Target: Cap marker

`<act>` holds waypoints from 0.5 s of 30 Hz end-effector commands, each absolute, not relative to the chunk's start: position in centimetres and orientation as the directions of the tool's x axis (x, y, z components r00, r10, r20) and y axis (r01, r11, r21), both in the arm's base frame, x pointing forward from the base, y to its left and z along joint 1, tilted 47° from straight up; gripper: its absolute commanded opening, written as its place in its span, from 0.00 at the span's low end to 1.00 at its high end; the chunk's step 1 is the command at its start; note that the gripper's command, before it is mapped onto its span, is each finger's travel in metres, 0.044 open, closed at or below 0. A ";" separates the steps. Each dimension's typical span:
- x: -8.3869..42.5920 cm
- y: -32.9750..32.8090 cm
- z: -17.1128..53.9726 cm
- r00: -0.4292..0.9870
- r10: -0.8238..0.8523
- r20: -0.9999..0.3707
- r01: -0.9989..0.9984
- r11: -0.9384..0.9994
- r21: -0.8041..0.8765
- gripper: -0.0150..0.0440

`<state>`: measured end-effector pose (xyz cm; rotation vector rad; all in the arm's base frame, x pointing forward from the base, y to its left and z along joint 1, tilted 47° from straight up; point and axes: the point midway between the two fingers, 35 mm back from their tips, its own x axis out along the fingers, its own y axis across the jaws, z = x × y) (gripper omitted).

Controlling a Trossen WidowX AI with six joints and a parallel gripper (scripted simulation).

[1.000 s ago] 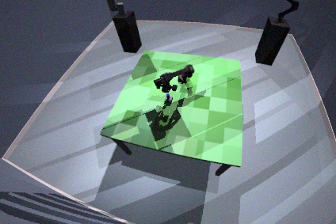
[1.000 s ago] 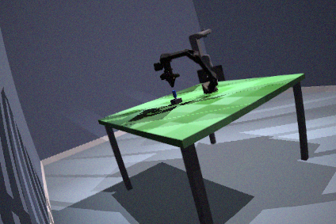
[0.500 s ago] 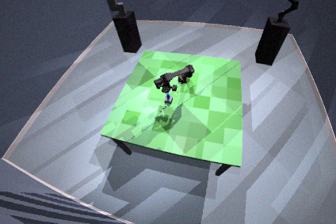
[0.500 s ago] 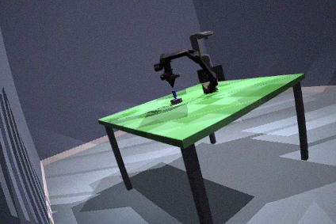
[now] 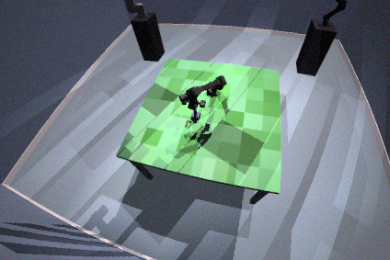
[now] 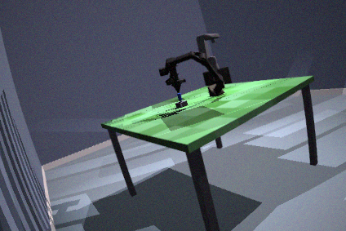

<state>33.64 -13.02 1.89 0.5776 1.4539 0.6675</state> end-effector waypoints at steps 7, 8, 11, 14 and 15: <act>33.6 -11.8 0.8 0.003 0.720 -0.694 -0.053 0.693 0.719 0.25; 33.6 -11.7 0.7 0.003 0.720 -0.694 -0.053 0.693 0.719 0.25; 33.7 -12.1 1.0 0.004 0.716 -0.698 -0.061 0.696 0.715 0.25; 33.7 -12.1 1.0 0.004 0.716 -0.698 -0.061 0.696 0.715 0.25; 33.7 -12.1 1.0 0.004 0.716 -0.698 -0.061 0.696 0.715 0.25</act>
